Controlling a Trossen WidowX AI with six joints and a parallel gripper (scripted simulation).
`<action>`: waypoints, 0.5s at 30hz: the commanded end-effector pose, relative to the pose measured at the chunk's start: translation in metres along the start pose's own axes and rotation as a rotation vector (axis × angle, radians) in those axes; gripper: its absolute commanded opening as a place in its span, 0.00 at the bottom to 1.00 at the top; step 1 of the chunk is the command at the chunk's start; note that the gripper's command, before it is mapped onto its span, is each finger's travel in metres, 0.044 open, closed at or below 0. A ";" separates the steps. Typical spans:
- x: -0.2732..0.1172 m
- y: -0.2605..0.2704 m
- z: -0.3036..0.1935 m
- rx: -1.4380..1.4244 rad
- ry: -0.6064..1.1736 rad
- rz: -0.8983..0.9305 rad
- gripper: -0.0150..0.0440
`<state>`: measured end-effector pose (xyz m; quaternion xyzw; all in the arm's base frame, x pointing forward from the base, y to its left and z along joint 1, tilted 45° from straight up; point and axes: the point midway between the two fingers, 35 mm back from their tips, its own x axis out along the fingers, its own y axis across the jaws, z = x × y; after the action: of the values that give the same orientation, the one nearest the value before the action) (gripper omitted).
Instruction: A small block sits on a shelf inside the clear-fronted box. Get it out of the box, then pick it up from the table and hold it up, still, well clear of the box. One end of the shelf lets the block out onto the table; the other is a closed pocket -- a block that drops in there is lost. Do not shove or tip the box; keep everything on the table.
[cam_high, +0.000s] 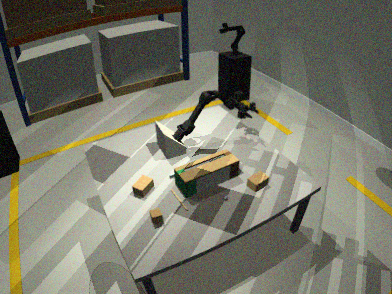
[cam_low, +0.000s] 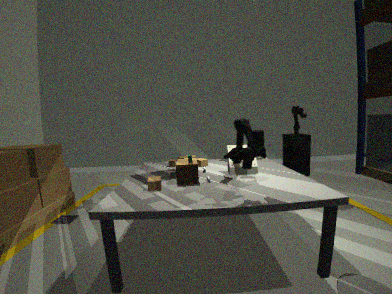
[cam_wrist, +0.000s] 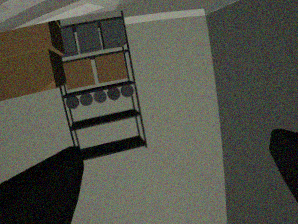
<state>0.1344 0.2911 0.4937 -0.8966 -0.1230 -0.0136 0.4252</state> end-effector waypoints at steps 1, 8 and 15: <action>0.001 0.000 0.000 -0.002 0.001 -0.001 0.93; 0.054 0.016 0.012 -0.100 0.039 -0.015 0.93; 0.132 0.073 0.027 -0.230 -0.026 0.047 0.93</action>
<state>0.2387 0.3025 0.4599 -0.9329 -0.1159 -0.0303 0.3396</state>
